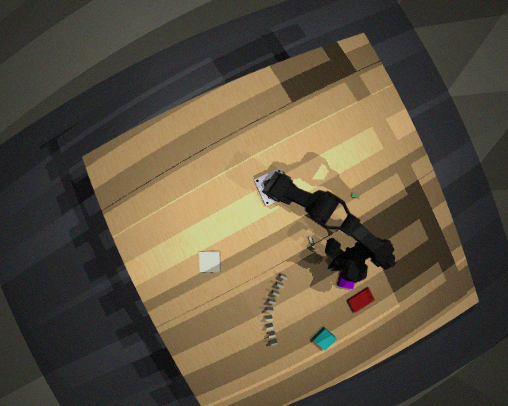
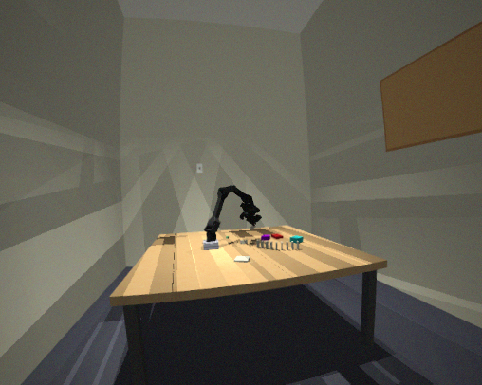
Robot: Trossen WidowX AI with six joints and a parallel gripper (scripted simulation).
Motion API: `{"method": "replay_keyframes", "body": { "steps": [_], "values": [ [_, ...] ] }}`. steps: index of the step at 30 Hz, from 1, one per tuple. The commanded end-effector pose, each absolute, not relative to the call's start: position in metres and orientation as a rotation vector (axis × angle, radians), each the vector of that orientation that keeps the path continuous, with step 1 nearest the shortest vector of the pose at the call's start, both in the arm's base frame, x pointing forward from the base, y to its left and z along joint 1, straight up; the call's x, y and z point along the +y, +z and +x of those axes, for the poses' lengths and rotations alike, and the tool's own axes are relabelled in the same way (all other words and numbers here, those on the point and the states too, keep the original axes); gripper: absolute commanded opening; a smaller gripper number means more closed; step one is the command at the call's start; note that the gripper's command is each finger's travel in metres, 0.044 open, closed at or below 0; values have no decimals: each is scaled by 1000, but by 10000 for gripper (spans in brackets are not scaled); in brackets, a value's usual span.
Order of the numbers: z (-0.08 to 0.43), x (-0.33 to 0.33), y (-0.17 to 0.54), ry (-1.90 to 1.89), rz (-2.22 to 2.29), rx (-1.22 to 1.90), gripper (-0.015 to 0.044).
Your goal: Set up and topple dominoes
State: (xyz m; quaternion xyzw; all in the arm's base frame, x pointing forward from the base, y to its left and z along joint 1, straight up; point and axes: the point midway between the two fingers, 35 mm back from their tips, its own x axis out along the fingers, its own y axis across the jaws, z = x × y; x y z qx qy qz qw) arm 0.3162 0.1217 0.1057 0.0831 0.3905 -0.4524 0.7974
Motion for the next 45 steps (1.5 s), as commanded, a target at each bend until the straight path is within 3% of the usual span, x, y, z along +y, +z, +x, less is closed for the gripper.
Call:
{"method": "replay_keyframes", "body": {
  "steps": [1, 20, 45],
  "values": [
    [315, 123, 102, -975, 127, 710, 22],
    [307, 160, 117, -712, 53, 99, 22],
    [308, 163, 104, -696, 53, 81, 22]
  ]
}}
